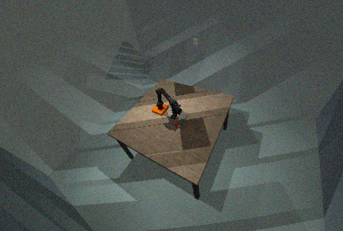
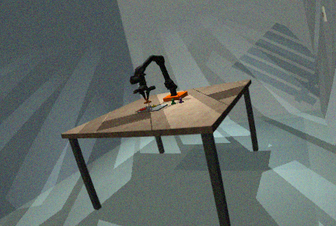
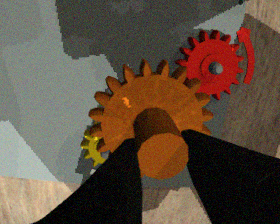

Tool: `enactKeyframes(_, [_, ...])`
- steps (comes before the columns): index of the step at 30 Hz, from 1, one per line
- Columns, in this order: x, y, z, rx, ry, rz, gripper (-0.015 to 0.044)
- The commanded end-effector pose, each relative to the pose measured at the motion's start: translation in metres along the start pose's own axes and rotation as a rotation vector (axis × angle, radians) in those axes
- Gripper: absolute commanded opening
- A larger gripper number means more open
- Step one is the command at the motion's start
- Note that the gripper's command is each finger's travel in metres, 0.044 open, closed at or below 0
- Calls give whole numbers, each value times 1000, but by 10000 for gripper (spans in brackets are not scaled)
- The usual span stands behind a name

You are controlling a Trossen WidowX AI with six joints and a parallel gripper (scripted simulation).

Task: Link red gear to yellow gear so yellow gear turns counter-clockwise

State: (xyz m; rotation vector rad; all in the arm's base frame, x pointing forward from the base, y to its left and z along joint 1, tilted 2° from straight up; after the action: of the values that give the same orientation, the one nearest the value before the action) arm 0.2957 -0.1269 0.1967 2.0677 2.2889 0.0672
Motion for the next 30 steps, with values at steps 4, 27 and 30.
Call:
enactKeyframes(4, [0, 0, 6, 1, 0, -63, 0])
enactKeyframes(27, [0, 0, 41, 1, 0, 36, 0])
enactKeyframes(30, [0, 0, 45, 1, 0, 82, 0])
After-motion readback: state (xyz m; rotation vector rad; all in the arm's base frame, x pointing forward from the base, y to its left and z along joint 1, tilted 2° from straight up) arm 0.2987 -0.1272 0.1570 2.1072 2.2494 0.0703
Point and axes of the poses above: the point midway between the two fingers, 35 mm back from their tips, its own z axis out along the fingers, its own x axis across the jaws, y = z × x, the point moved 9 cm from there along -z, back along the fingers
